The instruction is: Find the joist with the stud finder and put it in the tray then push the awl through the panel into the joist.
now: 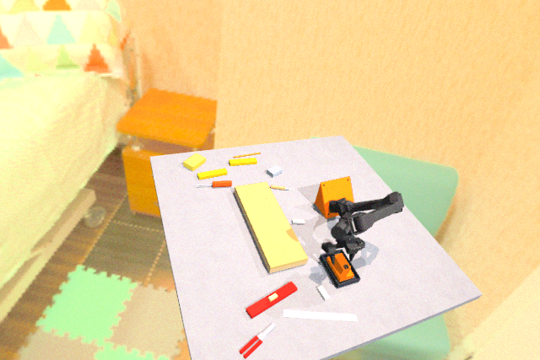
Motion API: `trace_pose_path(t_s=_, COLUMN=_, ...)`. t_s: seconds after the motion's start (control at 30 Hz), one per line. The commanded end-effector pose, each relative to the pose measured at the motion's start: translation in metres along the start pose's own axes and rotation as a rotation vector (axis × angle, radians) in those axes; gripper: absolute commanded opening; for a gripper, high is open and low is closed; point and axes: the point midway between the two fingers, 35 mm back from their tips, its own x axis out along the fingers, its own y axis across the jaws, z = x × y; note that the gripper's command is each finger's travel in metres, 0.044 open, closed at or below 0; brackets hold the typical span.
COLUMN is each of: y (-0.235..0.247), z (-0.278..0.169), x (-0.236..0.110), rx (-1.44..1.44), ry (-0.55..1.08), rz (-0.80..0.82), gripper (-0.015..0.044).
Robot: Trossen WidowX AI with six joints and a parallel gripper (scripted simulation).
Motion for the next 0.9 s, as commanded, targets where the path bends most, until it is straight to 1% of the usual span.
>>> trace_pose_path(t_s=0.0, y=0.003, z=0.020, x=-0.040, rx=0.078, ry=-0.018, rz=-0.072, gripper=0.0440)
trace_pose_path(t_s=0.07, y=0.007, z=0.030, x=-0.054, rx=0.111, ry=-0.037, rz=-0.105, gripper=0.0440)
trace_pose_path(t_s=0.13, y=0.008, z=0.034, x=-0.058, rx=0.123, ry=-0.045, rz=-0.118, gripper=0.0440)
trace_pose_path(t_s=0.37, y=0.008, z=0.034, x=-0.058, rx=0.123, ry=-0.045, rz=-0.118, gripper=0.0440)
trace_pose_path(t_s=0.4, y=0.004, z=0.021, x=-0.046, rx=0.107, ry=-0.019, rz=-0.092, gripper=0.0440)
trace_pose_path(t_s=0.43, y=0.000, z=0.018, x=-0.047, rx=0.112, ry=-0.009, rz=-0.102, gripper=0.0440)
trace_pose_path(t_s=0.73, y=-0.072, z=-0.023, x=-0.070, rx=0.323, ry=0.103, rz=-0.222, gripper=0.0440)
trace_pose_path(t_s=0.87, y=-0.118, z=-0.063, x=-0.095, rx=0.474, ry=0.170, rz=-0.301, gripper=0.0440)
